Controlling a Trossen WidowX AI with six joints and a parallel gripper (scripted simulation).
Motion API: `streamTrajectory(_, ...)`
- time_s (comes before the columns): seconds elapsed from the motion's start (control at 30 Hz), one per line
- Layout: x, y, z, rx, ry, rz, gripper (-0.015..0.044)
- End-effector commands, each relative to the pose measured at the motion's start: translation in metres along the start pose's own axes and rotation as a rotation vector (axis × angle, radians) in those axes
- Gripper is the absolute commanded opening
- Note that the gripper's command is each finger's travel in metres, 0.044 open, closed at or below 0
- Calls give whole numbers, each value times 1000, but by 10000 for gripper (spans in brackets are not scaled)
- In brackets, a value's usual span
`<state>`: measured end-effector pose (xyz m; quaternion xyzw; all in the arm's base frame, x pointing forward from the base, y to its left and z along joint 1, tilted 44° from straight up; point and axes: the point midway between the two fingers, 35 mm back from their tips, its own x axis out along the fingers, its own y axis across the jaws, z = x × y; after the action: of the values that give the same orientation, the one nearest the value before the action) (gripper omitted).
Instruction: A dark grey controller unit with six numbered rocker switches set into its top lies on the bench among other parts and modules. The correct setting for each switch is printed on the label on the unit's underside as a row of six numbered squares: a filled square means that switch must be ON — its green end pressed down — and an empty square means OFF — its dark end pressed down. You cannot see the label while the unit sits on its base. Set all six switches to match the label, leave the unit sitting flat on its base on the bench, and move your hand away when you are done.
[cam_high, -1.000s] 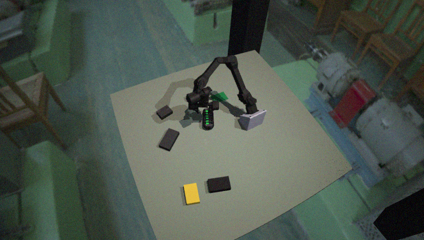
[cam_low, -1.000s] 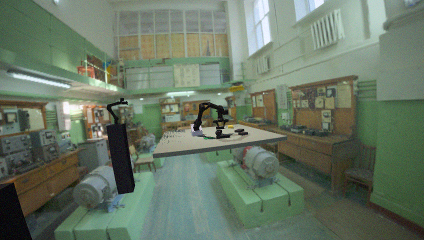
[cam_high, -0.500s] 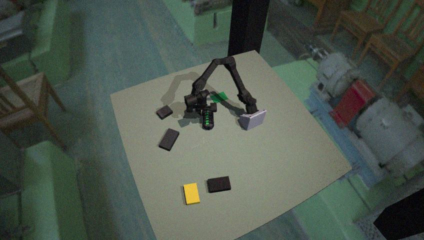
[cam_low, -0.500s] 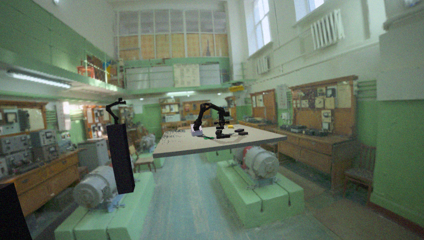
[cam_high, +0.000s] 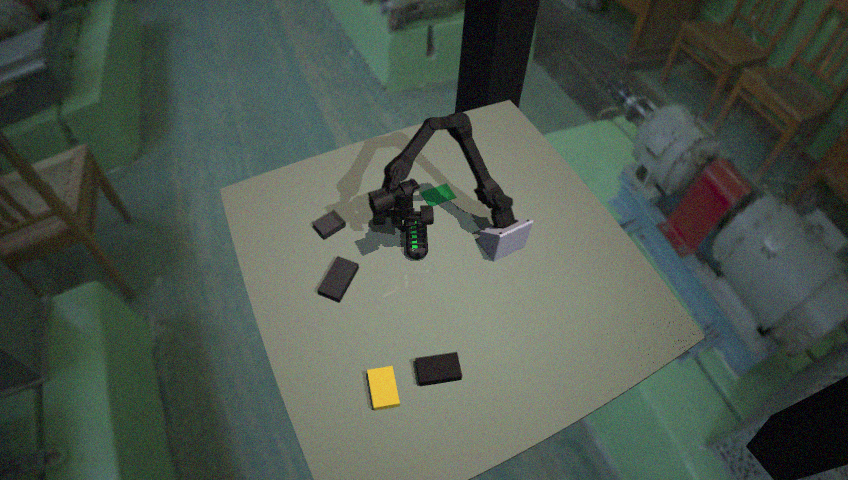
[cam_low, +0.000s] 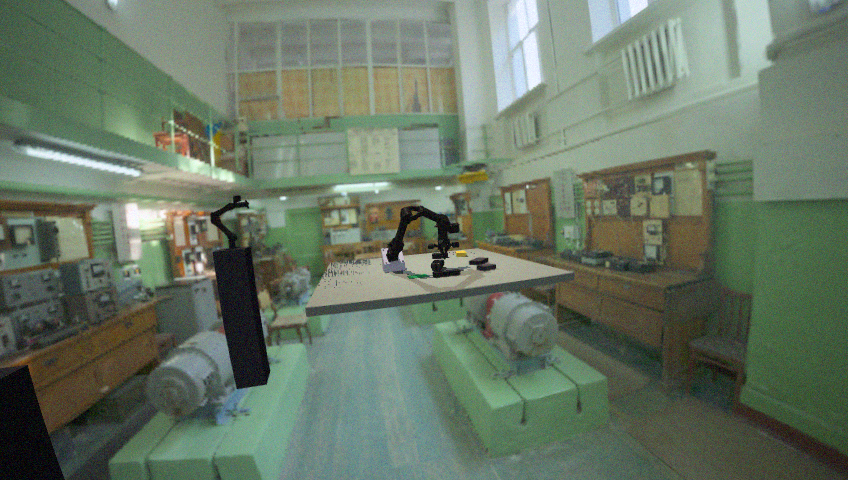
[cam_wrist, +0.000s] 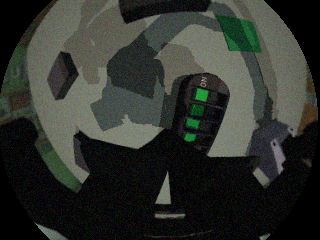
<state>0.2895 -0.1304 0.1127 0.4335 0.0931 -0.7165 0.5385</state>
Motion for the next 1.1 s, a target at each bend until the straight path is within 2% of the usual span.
streamTrajectory(0.0,0,0,0,0,0,0,0)
streamTrajectory(0.03,0,0,0,0,0,0,0)
streamTrajectory(0.1,-8,0,-1,0,1,-1,53)
streamTrajectory(0.23,-48,0,0,-1,2,-1,157)
streamTrajectory(0.4,-50,0,0,-1,2,-1,289)
streamTrajectory(0.77,-50,0,0,-1,2,-1,0)
streamTrajectory(1.07,-50,0,0,-1,2,-1,0)
